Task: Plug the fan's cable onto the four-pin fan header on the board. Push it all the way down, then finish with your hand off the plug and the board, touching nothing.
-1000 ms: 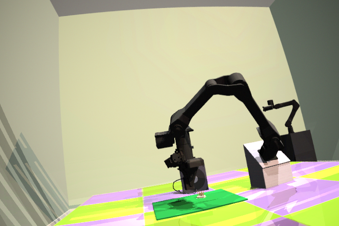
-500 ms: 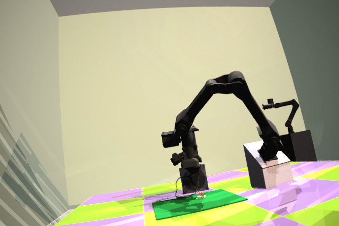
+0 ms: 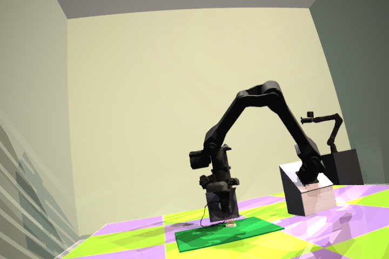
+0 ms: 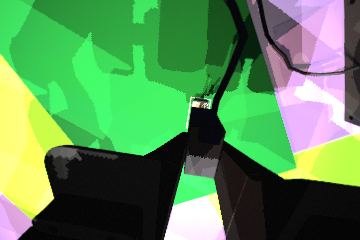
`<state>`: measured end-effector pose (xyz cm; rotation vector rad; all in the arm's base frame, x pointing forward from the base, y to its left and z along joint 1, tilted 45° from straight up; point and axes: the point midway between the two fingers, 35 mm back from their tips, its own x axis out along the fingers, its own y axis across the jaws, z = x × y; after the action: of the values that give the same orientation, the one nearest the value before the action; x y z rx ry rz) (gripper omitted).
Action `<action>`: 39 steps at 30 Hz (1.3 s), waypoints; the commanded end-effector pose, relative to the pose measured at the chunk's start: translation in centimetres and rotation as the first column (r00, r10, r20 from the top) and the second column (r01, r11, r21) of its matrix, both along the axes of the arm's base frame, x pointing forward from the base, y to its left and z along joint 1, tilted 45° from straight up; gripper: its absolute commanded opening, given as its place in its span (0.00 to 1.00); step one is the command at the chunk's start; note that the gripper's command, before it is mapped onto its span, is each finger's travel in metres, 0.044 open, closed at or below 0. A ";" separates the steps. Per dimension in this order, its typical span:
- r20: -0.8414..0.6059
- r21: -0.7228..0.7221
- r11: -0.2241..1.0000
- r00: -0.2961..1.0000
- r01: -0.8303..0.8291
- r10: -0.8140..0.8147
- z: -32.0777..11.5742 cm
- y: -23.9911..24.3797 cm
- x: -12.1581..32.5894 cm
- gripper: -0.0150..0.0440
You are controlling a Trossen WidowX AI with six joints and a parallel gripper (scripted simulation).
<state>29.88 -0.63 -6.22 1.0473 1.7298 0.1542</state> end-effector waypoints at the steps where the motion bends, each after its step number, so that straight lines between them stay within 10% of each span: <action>1: -0.004 -0.007 1.000 1.000 0.008 -0.008 0.1 -0.1 -0.2 0.25; 39: -0.003 -0.005 1.000 1.000 0.006 -0.006 -1.2 1.5 -0.6 0.25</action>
<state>29.43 0.81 -7.26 1.0359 1.7271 0.1477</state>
